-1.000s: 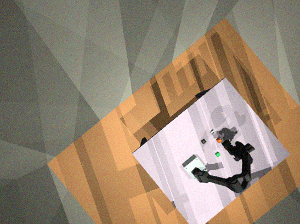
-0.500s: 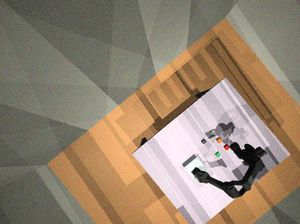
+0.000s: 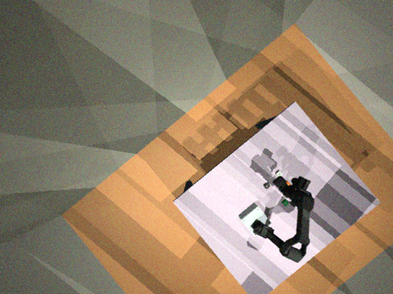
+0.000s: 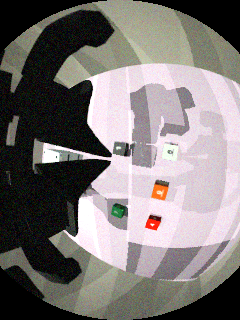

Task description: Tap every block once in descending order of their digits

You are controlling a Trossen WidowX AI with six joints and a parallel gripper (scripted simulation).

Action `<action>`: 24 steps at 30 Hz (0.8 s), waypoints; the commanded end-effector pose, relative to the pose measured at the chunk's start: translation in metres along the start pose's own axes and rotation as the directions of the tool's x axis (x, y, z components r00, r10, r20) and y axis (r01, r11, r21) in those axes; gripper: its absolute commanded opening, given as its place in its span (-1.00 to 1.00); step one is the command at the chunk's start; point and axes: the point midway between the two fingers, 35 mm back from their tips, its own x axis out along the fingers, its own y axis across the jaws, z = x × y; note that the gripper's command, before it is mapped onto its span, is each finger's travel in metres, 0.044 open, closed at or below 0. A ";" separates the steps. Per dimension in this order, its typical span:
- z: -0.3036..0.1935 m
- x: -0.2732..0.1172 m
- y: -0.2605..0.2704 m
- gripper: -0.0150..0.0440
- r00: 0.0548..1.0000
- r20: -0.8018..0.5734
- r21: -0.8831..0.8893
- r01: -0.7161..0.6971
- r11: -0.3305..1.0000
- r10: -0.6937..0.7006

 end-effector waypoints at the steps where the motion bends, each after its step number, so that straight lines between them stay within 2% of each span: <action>1: -0.040 0.004 0.029 -0.42 1.000 -0.010 0.009 0.000 1.000 0.000; 6: -0.041 0.008 0.031 -0.42 1.000 -0.010 0.009 0.000 1.000 0.000; 11: -0.043 0.082 0.031 -0.42 1.000 -0.010 0.009 0.001 1.000 -0.001; 24: -0.043 0.096 0.030 -0.42 1.000 -0.010 0.009 0.001 1.000 -0.001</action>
